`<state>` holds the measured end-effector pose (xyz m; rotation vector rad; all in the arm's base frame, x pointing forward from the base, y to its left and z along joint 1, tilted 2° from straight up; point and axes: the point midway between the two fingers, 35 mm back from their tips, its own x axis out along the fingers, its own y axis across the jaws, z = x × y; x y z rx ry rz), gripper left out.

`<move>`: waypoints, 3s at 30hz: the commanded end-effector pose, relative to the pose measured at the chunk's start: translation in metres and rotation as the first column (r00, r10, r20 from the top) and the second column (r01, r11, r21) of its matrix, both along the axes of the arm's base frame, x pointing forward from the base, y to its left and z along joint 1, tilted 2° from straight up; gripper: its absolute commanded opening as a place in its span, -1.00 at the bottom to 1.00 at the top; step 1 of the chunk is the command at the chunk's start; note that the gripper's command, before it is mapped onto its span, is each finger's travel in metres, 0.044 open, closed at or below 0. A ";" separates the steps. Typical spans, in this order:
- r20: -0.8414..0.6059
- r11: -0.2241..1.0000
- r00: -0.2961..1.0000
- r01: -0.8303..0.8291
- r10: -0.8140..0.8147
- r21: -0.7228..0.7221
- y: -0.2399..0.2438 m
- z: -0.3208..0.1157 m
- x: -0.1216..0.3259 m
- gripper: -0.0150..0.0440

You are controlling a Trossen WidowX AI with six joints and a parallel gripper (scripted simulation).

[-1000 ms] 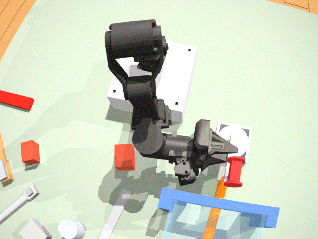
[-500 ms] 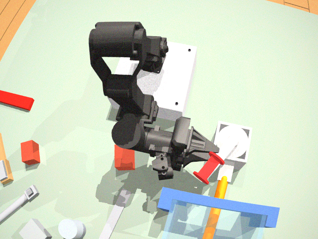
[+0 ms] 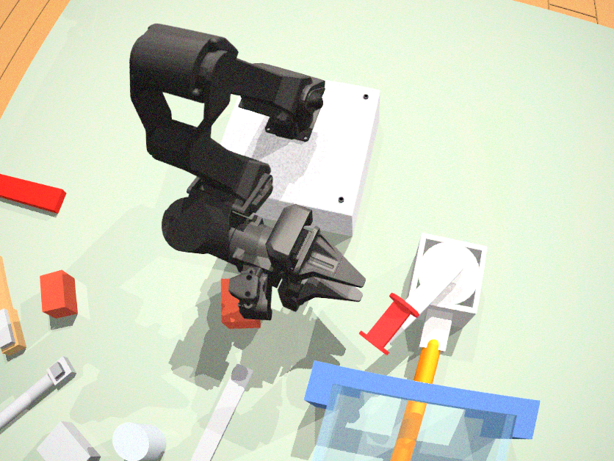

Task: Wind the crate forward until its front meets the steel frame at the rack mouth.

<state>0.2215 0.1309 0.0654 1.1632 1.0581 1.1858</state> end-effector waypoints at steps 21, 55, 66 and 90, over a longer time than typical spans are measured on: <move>0.009 1.000 1.000 0.000 0.000 0.001 -0.001 0.088 0.000 0.32; 0.439 0.977 0.891 0.183 -0.117 -0.111 0.042 0.111 0.089 1.00; 0.760 0.793 0.526 0.237 0.382 -0.562 0.120 0.102 0.114 1.00; 0.046 0.148 -0.565 0.137 0.824 -0.979 0.121 0.119 0.011 1.00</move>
